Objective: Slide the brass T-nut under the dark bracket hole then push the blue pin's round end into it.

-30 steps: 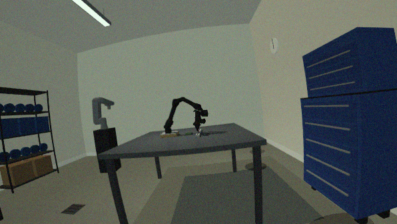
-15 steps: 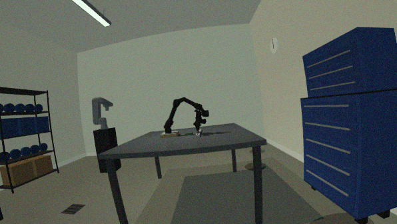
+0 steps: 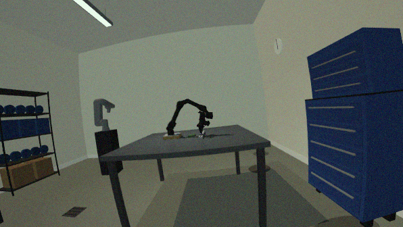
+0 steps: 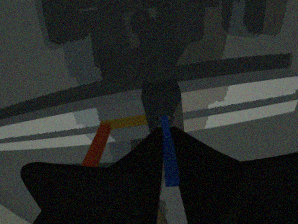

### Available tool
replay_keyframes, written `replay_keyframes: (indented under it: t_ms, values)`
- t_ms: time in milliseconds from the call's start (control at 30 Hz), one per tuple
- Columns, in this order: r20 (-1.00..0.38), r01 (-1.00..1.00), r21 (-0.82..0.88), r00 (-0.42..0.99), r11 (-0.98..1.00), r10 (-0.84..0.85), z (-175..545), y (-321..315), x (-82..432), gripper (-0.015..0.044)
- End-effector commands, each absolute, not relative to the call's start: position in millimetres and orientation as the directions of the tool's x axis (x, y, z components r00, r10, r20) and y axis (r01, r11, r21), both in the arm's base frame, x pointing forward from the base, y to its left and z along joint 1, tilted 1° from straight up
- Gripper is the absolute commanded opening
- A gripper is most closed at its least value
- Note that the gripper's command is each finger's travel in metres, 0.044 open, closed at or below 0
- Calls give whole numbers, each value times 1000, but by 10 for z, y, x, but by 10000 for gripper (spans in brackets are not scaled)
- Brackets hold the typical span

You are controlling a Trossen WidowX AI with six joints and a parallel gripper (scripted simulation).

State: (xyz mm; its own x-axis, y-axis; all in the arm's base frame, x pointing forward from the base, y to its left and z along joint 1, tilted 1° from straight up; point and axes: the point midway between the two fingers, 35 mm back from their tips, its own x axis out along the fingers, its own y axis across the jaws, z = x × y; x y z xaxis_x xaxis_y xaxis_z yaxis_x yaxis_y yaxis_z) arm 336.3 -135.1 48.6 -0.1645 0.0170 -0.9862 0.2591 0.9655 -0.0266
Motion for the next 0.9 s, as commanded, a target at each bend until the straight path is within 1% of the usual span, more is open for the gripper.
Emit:
replay_keyframes:
  t_ms: [0,467,867]
  values:
    - [-984,261,-32,-177,965,16,483,-1355,3368,-150]
    - [-985,259,-27,-170,965,18,486,-1352,3366,-150]
    - [-985,259,-28,-171,966,17,487,-1351,3365,160]
